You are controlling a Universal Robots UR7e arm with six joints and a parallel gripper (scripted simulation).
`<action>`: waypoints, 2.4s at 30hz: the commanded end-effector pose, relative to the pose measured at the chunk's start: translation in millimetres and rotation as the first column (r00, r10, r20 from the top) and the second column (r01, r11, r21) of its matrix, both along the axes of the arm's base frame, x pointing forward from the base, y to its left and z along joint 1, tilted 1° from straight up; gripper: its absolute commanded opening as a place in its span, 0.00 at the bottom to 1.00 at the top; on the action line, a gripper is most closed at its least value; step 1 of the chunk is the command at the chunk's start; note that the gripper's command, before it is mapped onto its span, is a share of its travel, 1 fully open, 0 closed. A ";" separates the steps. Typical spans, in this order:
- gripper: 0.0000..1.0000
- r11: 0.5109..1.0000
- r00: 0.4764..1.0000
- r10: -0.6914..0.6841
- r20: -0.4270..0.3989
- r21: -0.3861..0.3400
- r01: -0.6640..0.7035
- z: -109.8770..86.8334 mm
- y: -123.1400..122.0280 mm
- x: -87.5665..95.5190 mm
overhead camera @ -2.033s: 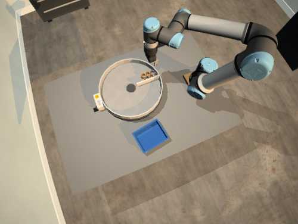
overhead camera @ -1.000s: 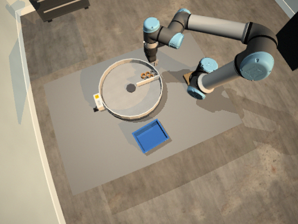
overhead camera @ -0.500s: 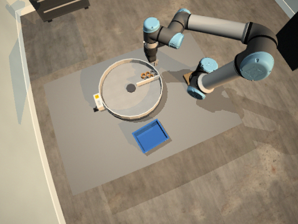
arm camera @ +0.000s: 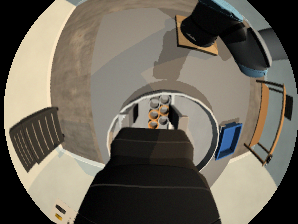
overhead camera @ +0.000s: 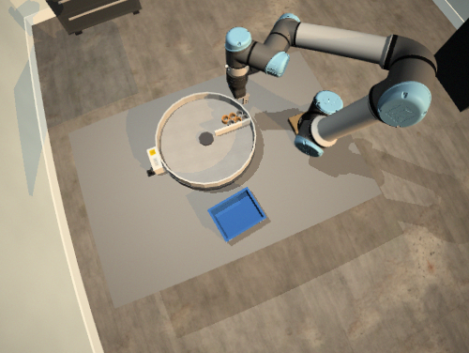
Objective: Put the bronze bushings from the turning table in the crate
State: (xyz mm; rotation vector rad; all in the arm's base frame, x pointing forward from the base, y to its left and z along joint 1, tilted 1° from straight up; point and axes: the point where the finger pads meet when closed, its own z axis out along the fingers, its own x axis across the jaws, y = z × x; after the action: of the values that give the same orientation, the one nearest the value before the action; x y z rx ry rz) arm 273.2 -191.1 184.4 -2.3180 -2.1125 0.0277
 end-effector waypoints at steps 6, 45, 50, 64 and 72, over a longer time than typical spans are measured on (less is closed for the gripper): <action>1.00 1.000 1.000 0.000 0.001 -0.001 0.000 0.4 -0.3 0.2; 1.00 1.000 1.000 0.003 0.004 -0.001 -0.003 -2.0 13.3 1.2; 1.00 1.000 1.000 0.004 0.004 -0.001 -0.004 -2.5 16.7 1.5; 1.00 1.000 1.000 0.004 0.004 -0.001 -0.004 -2.5 16.5 1.5; 1.00 1.000 1.000 0.004 0.004 -0.001 -0.004 -2.5 16.5 1.5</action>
State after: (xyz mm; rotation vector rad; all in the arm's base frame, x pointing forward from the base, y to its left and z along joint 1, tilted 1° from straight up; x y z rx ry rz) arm 274.5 -174.4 181.5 -2.3157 -2.1190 0.0239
